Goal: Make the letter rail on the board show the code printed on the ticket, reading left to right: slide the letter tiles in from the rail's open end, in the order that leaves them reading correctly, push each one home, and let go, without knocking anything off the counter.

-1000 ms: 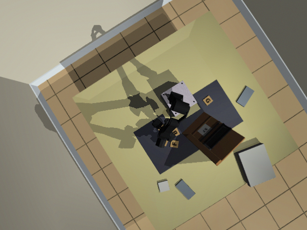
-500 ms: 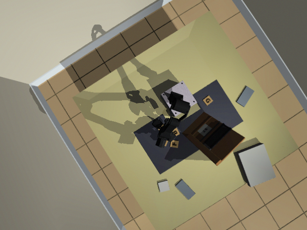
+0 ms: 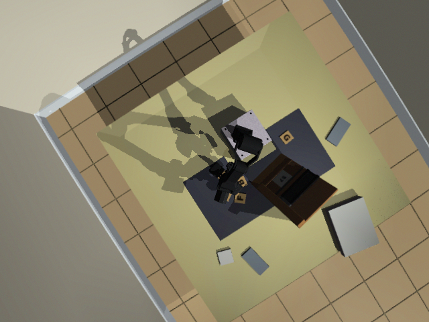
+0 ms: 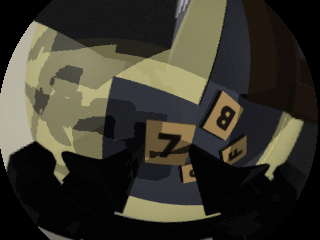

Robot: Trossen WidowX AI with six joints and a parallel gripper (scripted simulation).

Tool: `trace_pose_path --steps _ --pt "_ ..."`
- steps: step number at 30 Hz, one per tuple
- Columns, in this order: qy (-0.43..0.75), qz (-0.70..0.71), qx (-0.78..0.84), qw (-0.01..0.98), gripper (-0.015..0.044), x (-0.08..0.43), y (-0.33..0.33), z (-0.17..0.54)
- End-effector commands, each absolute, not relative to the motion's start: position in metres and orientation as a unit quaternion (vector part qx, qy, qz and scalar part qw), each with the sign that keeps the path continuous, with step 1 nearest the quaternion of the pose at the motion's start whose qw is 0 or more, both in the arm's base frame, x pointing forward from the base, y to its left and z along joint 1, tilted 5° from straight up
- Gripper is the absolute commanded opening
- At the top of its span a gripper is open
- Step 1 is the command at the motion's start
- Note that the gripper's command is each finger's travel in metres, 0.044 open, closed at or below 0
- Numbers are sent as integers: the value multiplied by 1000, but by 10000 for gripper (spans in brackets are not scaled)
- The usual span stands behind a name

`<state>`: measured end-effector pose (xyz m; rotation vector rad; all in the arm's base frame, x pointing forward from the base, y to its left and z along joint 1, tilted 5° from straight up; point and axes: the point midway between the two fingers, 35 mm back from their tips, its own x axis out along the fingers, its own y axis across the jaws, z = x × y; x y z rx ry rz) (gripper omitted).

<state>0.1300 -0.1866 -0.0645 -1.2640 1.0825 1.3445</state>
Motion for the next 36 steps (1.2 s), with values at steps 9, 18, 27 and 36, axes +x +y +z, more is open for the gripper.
trace_pose_path --steps 9,18,27,36 --pt "446 548 -520 480 0 130 -188 -60" --pt "446 548 -520 480 0 130 -187 -58" --pt "446 548 -520 480 0 130 -188 -55" --pt "449 547 -517 481 0 133 -186 -56"
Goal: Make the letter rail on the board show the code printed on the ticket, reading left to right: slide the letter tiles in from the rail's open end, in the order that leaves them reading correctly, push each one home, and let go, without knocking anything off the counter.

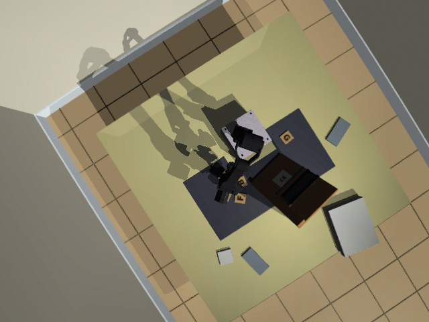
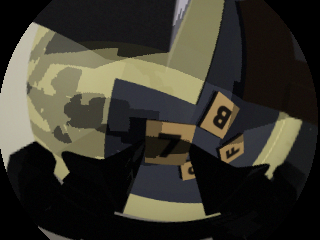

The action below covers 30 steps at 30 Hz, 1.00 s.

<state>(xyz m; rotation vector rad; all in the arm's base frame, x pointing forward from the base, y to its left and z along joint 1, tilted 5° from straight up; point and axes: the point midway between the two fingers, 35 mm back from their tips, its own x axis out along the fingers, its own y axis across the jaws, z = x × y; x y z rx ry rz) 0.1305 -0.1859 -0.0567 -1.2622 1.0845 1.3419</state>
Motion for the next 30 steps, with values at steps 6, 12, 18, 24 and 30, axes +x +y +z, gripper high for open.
trace_pose_path --steps 6,12,18,24,30 --pt "465 532 -516 485 0 143 -186 -52" --pt "486 495 -520 499 0 160 -190 -42" --pt "503 456 -523 516 0 178 -192 -31" --pt "515 414 -525 536 0 196 -193 -18" --pt "522 374 -525 558 0 214 -192 -5"
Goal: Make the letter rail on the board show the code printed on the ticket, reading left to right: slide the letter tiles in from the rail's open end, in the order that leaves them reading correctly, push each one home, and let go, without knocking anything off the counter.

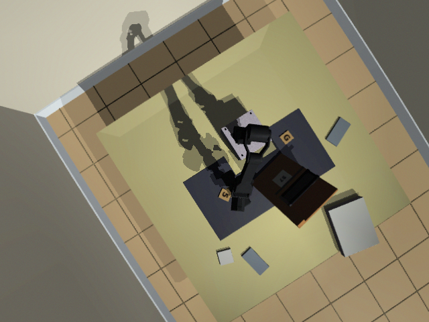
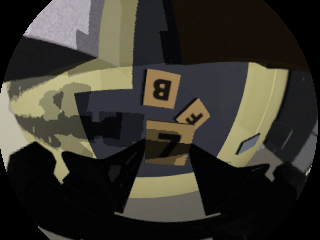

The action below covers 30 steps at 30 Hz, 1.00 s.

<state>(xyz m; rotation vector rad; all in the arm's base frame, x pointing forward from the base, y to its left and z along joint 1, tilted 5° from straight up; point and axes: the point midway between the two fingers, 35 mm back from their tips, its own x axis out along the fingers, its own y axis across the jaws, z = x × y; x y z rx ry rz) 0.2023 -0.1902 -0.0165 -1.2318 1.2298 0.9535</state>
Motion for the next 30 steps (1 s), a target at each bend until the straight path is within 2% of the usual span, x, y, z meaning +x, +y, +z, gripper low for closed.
trace_pose_path --steps 1,30 --pt "523 367 -525 562 0 217 -192 -3" --pt "493 186 -492 693 0 296 -160 72"
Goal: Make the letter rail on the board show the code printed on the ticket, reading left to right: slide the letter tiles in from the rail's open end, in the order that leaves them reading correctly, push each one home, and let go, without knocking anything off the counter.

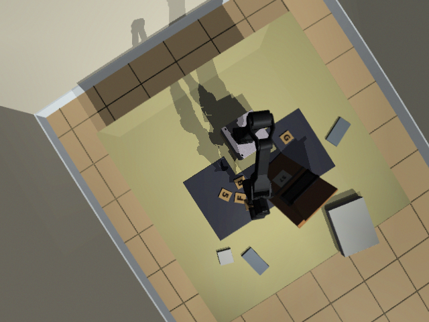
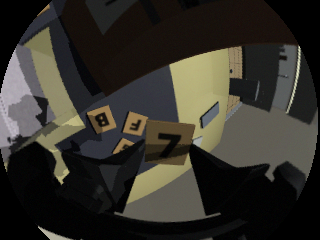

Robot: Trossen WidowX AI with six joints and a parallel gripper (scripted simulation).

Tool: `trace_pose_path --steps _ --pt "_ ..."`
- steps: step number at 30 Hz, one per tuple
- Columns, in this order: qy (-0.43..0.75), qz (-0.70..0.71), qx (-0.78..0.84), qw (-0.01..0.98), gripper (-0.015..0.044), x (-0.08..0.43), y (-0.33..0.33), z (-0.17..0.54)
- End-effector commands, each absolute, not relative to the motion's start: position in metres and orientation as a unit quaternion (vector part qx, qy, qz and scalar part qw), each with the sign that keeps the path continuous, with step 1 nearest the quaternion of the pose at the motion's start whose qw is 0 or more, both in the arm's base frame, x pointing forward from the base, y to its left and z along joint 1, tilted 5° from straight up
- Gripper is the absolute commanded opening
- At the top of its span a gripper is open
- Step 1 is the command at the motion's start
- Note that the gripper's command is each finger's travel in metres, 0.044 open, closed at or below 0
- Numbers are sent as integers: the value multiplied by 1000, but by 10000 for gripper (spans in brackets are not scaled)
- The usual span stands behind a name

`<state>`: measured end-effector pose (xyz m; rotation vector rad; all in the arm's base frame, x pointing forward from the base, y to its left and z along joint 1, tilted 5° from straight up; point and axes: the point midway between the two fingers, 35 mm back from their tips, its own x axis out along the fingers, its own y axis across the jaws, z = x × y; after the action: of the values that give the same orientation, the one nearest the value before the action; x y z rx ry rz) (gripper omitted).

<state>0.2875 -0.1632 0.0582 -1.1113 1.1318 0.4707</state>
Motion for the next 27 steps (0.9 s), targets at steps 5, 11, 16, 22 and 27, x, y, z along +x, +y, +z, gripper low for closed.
trace_pose_path --steps 5,11,16,22,27 --pt "481 163 -482 714 0 306 -151 84" --pt "458 129 -460 750 0 321 -137 104" --pt "434 103 -438 781 0 333 -122 123" --pt "418 79 -416 804 0 342 -110 139" --pt "402 53 -390 827 0 351 -95 156"
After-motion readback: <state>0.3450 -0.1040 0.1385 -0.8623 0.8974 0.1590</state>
